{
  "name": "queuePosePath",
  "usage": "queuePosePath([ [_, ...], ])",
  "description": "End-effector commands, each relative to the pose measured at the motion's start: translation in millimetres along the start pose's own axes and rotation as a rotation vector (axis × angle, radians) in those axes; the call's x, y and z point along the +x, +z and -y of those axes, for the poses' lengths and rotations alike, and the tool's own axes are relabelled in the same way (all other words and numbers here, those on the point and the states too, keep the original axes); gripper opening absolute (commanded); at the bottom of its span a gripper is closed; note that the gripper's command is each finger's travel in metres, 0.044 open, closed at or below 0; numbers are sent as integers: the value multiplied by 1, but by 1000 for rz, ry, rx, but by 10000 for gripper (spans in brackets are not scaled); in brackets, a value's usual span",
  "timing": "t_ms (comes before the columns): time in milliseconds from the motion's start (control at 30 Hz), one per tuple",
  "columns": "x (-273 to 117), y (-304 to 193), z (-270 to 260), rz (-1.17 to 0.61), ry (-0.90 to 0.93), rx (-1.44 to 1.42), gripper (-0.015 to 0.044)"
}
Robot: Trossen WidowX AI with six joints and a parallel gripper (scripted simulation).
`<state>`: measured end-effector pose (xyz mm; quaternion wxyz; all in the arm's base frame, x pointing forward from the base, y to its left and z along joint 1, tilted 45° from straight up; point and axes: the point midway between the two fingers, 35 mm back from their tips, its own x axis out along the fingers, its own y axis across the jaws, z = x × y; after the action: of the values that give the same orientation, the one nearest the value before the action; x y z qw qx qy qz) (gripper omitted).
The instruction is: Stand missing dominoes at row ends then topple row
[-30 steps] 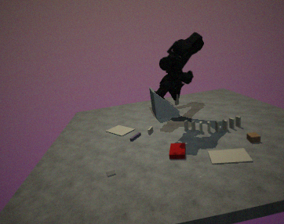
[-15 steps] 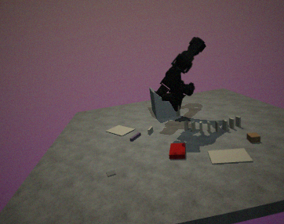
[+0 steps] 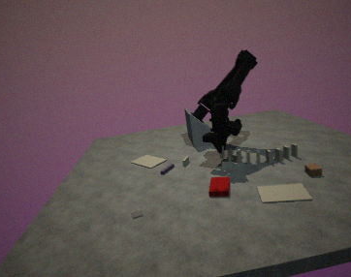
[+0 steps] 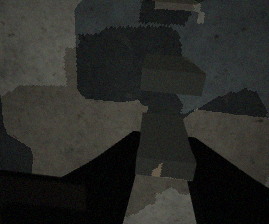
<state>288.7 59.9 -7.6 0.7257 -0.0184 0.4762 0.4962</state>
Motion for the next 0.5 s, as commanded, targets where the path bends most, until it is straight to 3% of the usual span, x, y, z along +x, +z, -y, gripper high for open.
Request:
queuePosePath([
  [0, 6, -2, -2, 1, 8, 11, 107],
  [300, 6, -2, -2, 1, 8, 11, 107],
  [467, 6, -2, -2, 1, 8, 11, 238],
])
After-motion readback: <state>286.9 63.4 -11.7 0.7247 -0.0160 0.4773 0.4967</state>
